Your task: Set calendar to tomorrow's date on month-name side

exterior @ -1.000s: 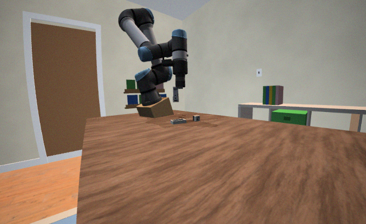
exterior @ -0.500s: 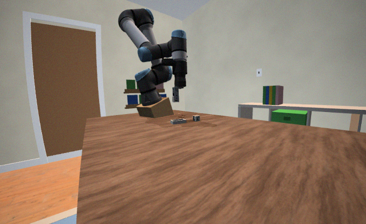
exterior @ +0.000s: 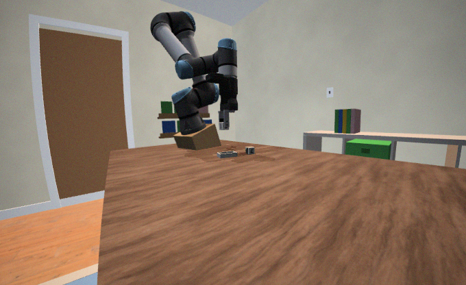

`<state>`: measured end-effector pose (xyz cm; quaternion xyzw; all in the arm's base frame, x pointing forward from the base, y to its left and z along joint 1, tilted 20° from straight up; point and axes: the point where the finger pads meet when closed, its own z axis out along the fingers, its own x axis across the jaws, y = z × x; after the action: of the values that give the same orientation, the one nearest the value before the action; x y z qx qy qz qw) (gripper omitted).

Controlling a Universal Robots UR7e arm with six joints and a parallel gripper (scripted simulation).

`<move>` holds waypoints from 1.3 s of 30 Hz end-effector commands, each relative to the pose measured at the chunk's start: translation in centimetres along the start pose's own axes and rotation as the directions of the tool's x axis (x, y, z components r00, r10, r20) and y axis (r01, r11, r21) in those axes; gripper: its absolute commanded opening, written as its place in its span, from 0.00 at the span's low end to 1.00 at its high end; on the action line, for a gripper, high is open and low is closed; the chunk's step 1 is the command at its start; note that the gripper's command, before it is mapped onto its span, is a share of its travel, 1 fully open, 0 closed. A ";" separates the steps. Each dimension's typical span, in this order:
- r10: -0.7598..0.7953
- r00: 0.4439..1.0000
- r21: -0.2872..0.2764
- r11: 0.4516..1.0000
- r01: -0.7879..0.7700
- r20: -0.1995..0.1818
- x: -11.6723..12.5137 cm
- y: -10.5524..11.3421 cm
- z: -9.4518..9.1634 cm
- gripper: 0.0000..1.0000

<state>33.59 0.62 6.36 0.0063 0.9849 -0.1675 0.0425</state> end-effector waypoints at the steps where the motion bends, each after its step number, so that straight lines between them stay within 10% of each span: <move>1: -0.171 0.985 -0.007 0.985 0.171 0.004 0.0 0.1 0.0 0.57; 14: -0.412 0.911 -0.006 0.911 0.412 0.005 -0.2 0.4 0.0 0.57; 39: -0.845 0.534 -0.002 0.534 0.845 0.008 -0.4 1.5 0.1 0.57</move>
<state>34.16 1.68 6.03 -0.4058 0.8975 -0.1699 -0.0312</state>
